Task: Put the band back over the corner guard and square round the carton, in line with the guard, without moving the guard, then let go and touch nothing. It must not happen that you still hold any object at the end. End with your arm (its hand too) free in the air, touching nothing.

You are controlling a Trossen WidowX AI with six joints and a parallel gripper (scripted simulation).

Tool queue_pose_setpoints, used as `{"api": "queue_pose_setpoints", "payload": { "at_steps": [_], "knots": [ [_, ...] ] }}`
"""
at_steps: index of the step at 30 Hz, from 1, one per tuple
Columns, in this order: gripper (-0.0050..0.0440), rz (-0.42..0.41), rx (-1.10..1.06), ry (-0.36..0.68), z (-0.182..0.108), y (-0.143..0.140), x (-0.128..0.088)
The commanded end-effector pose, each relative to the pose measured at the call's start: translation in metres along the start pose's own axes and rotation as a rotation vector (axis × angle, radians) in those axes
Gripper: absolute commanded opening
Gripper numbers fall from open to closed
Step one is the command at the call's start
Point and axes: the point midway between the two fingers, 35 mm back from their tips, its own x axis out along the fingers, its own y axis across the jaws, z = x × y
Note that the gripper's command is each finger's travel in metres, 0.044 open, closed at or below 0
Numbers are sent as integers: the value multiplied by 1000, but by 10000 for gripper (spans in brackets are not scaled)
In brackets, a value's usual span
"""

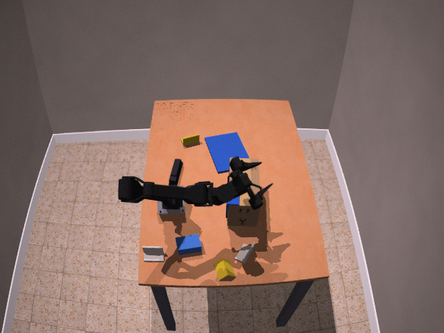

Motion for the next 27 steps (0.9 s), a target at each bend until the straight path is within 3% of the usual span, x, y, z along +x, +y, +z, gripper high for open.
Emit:
{"api": "queue_pose_setpoints", "payload": {
  "at_steps": [1, 17, 19, 23, 27],
  "knots": [
    [400, 0, 0, 0, 0, 0, 0],
    [400, 0, 0, 0, 0, 0, 0],
    [352, 2, 38, 25, -3, 1, 3],
    [256, -7, 306, 206, -20, 10, 27],
    [160, -32, 450, 315, -31, 19, 39]
  ]
}}
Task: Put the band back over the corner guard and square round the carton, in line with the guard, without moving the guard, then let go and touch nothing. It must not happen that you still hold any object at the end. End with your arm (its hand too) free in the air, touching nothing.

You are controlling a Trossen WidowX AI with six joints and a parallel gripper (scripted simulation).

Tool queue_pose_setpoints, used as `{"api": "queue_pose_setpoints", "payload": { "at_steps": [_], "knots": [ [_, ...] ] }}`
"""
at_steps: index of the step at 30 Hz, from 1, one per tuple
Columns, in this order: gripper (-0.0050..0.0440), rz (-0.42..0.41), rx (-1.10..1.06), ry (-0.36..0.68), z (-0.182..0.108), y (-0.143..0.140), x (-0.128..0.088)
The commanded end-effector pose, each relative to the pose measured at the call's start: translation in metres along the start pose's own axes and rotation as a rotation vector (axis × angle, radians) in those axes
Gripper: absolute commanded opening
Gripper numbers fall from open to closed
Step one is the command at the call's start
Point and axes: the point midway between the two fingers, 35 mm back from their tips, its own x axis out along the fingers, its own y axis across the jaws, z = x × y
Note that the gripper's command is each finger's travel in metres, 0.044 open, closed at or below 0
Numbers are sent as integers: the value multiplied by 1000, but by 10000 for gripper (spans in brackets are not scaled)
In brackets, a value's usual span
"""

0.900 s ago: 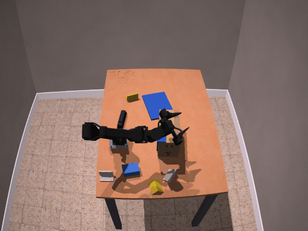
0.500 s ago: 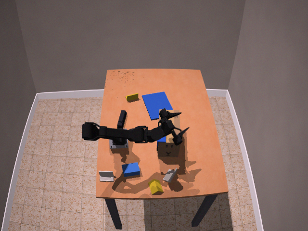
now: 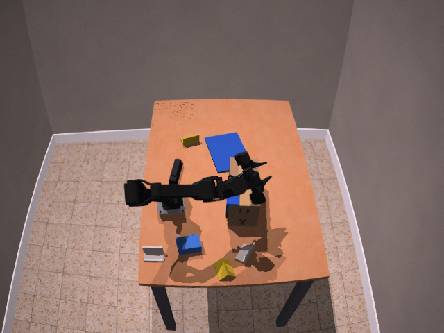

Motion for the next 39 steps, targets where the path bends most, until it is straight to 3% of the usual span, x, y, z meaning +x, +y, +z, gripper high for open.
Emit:
{"api": "queue_pose_setpoints", "payload": {
  "at_steps": [1, 5, 7, 8, 17, 22, 24, 25, 39],
  "knots": [
    [136, -49, 204, 134, -2, 9, 25],
    [120, -91, 299, 234, -17, 15, 33],
    [120, -91, 299, 234, -17, 15, 33],
    [120, -115, 329, 300, -30, 16, 32],
    [120, -308, 519, 540, -66, 34, 42],
    [120, -444, 571, 656, -87, 42, 38],
    [120, -444, 571, 656, -87, 42, 38],
    [120, -496, 571, 717, -97, 42, 30],
    [120, -968, 511, 872, -126, 56, 4]
  ]
}}
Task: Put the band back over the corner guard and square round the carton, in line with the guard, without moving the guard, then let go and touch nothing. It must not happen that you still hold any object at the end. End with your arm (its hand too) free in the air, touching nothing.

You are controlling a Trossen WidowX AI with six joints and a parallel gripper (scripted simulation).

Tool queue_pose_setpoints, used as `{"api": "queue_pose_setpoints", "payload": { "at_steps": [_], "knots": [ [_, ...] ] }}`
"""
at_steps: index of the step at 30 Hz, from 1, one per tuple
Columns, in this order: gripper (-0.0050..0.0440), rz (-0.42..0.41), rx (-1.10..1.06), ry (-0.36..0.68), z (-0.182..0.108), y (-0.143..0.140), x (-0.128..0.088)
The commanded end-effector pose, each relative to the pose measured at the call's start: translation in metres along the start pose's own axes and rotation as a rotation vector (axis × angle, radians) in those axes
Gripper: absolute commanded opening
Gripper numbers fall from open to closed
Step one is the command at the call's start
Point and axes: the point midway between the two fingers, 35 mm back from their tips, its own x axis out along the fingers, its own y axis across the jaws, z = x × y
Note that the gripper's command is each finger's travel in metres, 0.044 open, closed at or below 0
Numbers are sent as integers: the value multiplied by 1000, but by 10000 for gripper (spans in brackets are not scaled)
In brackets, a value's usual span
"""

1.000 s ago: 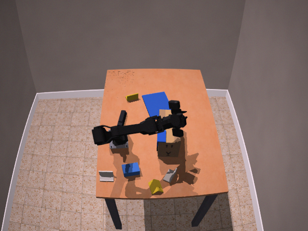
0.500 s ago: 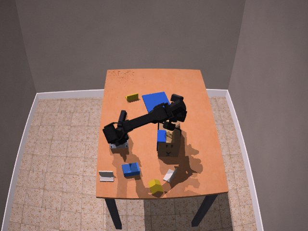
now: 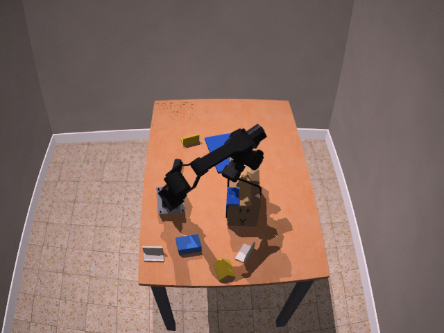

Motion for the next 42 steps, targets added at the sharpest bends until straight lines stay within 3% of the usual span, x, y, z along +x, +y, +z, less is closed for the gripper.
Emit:
{"api": "queue_pose_setpoints", "payload": {
  "at_steps": [1, 2, 3, 11, 21, 42],
  "knots": [
    [120, -122, 21, -2, -6, -3, -1],
    [120, -122, 21, -2, -6, -3, -1],
    [120, -195, 9, 5, -11, -13, -3],
    [120, -436, -1, -80, -20, -27, -17],
    [120, -437, -1, -81, -19, -28, -16],
    [120, -437, -1, -81, -17, -40, 12]
  ]
}}
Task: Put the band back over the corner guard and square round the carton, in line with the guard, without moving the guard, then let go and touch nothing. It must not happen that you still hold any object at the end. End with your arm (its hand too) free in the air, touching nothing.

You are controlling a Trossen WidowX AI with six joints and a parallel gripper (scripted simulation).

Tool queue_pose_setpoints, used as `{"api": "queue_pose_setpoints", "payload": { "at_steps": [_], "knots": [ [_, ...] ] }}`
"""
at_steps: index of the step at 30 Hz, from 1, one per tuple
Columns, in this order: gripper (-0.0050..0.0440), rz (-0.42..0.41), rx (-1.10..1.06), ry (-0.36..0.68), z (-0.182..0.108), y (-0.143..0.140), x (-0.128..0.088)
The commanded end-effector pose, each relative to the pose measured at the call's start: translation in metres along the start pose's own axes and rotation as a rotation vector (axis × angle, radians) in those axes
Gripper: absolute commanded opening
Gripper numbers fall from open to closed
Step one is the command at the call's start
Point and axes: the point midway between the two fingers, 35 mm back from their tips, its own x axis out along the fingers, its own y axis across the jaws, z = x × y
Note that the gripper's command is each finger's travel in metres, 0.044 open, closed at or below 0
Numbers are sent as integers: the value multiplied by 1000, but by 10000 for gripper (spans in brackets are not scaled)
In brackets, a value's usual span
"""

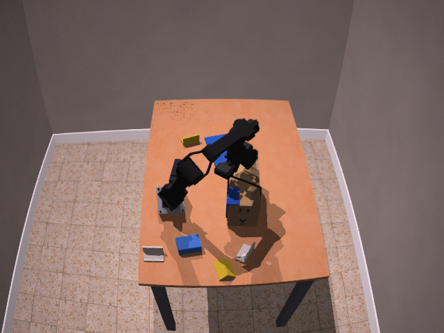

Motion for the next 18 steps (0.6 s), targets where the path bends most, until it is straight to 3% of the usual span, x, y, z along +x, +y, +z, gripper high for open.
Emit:
{"api": "queue_pose_setpoints", "payload": {
  "at_steps": [1, 15, 18],
  "knots": [
    [120, -5, -4, -1, 0, -2, 9],
    [120, -5, -4, -1, 0, -2, 14],
    [83, -3, 0, 1, 0, -1, 13]
  ]
}}
